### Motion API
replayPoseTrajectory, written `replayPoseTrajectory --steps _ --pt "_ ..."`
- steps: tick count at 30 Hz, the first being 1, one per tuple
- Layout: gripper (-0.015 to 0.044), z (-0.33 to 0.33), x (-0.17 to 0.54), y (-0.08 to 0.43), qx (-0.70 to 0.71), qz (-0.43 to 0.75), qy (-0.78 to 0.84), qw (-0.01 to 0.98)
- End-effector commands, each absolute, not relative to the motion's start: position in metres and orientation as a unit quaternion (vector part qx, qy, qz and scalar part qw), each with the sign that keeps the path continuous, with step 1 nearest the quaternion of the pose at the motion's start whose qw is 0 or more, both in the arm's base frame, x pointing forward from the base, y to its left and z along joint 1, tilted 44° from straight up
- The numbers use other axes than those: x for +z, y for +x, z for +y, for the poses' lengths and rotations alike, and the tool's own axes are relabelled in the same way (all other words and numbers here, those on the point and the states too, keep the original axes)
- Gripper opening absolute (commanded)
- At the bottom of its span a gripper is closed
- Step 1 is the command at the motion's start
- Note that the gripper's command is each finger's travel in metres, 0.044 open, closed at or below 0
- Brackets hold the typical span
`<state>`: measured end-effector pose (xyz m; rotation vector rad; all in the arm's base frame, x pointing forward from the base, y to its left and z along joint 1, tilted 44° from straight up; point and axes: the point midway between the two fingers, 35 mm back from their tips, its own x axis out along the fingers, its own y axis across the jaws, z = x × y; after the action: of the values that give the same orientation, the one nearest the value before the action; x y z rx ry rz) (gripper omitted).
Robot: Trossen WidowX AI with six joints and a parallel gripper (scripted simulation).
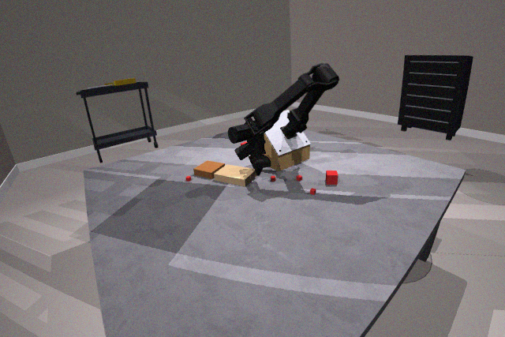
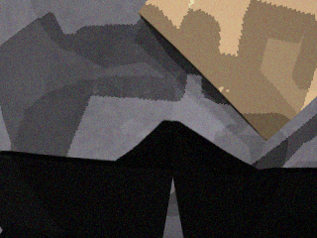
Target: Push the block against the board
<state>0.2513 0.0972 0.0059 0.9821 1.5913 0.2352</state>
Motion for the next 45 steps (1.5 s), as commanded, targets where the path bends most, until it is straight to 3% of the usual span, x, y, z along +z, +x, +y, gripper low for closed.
replayPoseTrajectory --steps 1,16,45 --pt "0.0000 0.101 -0.001 0.248 0.051 0.692 0.461 0.553" --pt "0.0000 0.111 -0.017 0.248 -0.120 0.683 0.584 0.421" --pt "0.0000 0.102 -0.025 0.256 -0.123 0.683 0.585 0.420"
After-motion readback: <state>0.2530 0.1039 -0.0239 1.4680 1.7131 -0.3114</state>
